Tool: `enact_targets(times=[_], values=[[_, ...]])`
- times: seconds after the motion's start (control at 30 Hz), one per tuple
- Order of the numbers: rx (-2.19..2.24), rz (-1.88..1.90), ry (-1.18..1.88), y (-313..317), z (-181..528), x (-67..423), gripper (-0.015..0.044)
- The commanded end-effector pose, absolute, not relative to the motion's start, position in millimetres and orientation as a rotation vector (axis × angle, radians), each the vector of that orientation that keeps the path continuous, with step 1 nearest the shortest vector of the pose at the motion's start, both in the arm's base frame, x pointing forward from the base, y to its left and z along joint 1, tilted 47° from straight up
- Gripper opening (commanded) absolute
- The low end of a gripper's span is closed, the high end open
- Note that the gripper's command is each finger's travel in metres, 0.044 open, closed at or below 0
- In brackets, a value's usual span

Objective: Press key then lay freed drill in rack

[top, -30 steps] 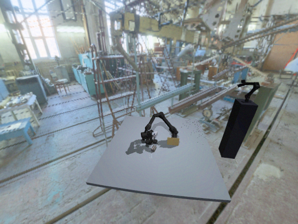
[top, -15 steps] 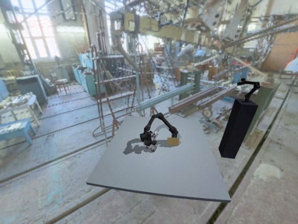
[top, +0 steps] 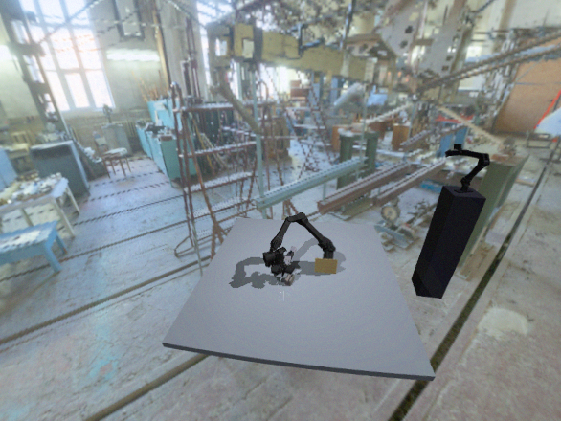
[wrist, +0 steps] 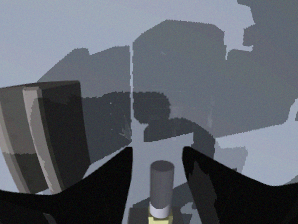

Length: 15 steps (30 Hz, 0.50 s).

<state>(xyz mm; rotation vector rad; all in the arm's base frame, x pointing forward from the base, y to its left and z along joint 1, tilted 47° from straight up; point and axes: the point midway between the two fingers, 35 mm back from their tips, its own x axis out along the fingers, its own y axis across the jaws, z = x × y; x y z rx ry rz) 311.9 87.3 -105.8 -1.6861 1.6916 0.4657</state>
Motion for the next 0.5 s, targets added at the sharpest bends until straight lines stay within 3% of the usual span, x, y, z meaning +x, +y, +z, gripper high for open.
enact_targets(times=[0.0,0.23,0.47], values=[[-1.687,0.466,1.691,87.3,-105.3,312.0,0.0262],[-1.686,0.469,1.689,83.2,-104.1,310.7,0.0440],[-1.686,0.469,1.689,80.5,-102.6,312.1,0.0440]])
